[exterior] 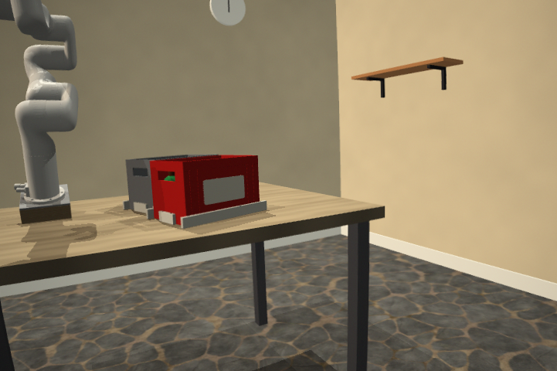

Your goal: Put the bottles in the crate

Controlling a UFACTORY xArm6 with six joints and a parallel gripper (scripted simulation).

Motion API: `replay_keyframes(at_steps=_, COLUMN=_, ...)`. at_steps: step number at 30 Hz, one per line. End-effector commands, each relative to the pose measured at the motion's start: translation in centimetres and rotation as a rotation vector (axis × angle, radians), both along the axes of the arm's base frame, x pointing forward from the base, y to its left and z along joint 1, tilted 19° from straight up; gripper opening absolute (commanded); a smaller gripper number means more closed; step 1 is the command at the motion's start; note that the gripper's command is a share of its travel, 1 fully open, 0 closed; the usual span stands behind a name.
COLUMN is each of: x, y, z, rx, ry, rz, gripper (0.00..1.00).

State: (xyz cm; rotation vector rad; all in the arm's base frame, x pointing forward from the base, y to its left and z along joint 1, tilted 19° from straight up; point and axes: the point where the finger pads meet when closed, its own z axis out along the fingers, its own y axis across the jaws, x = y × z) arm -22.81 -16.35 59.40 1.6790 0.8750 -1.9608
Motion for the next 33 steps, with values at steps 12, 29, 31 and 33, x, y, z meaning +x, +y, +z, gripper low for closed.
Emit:
replay_keyframes(at_steps=12, x=0.0, y=0.0, z=0.1, rx=-0.002, ry=0.0, rz=0.0, gripper=1.0)
replay_keyframes(at_steps=29, x=0.4, y=-1.9, z=-5.6, rx=-0.002, ry=0.0, rz=0.0, gripper=0.65)
replay_keyframes(at_steps=31, x=0.4, y=-2.2, z=-6.5, rx=-0.002, ry=0.0, rz=0.0, gripper=0.65)
replay_keyframes(at_steps=33, x=0.5, y=-2.4, z=-7.0, rx=-0.002, ry=0.0, rz=0.0, gripper=0.65)
